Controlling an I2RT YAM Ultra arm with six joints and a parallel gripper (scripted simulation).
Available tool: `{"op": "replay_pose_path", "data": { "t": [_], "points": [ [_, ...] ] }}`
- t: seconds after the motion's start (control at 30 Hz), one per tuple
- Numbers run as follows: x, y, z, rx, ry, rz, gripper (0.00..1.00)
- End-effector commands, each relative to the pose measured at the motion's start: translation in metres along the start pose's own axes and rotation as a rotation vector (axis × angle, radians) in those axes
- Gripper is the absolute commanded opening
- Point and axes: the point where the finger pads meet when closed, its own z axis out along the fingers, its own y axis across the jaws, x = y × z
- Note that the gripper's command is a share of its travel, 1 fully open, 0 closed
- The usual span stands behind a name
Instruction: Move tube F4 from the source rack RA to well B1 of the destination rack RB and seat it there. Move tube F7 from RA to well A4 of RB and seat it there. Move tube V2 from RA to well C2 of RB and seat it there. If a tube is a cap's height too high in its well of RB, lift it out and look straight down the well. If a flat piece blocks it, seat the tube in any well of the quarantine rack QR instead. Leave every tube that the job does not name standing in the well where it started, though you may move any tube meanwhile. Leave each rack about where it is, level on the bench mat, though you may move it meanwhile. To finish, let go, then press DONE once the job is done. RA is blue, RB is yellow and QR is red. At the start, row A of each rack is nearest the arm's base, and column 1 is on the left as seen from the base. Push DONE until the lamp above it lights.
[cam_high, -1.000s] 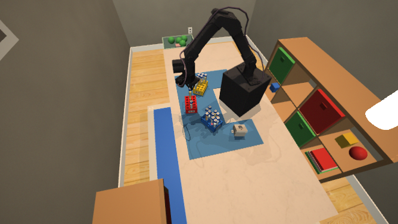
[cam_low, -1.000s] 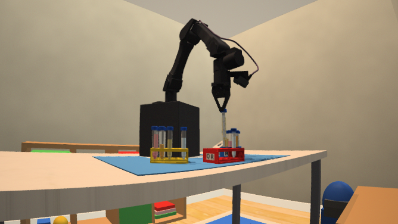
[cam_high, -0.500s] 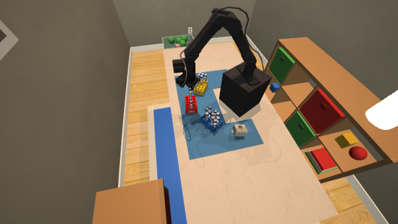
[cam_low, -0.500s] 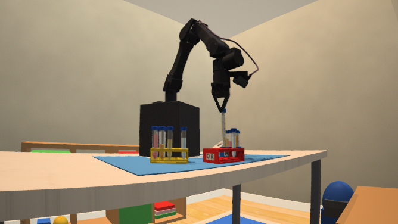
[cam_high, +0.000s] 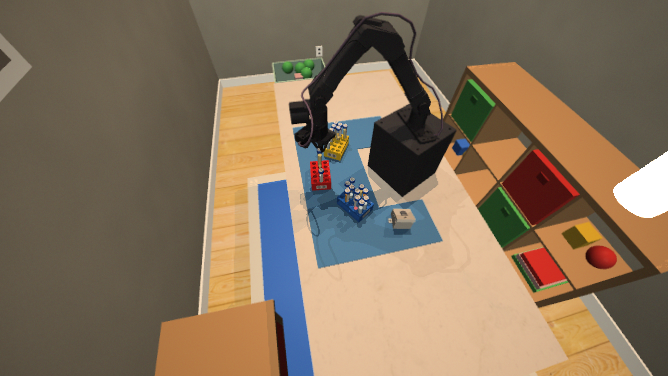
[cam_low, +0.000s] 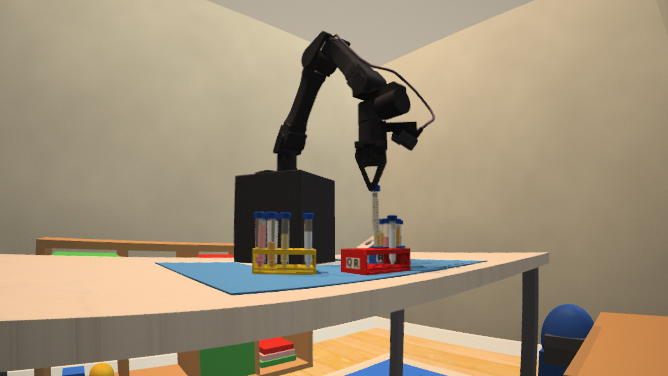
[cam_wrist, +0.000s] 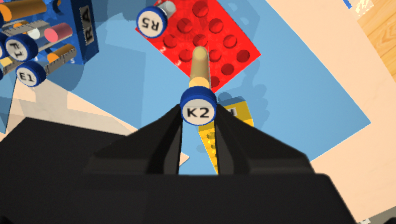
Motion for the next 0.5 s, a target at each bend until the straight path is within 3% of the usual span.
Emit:
{"op": "replay_pose_path", "data": {
  "t": [0.0,0.3,0.47],
  "points": [
    [-0.0044,-0.0048,0.0025,0.009,-0.013,-0.001,0.0],
    [0.0047,0.0034,0.0105,-0.011,0.009,-0.002,0.0],
    [-0.0003,-0.0012,0.0088,0.001,-0.004,-0.001,0.0]
  ]
}}
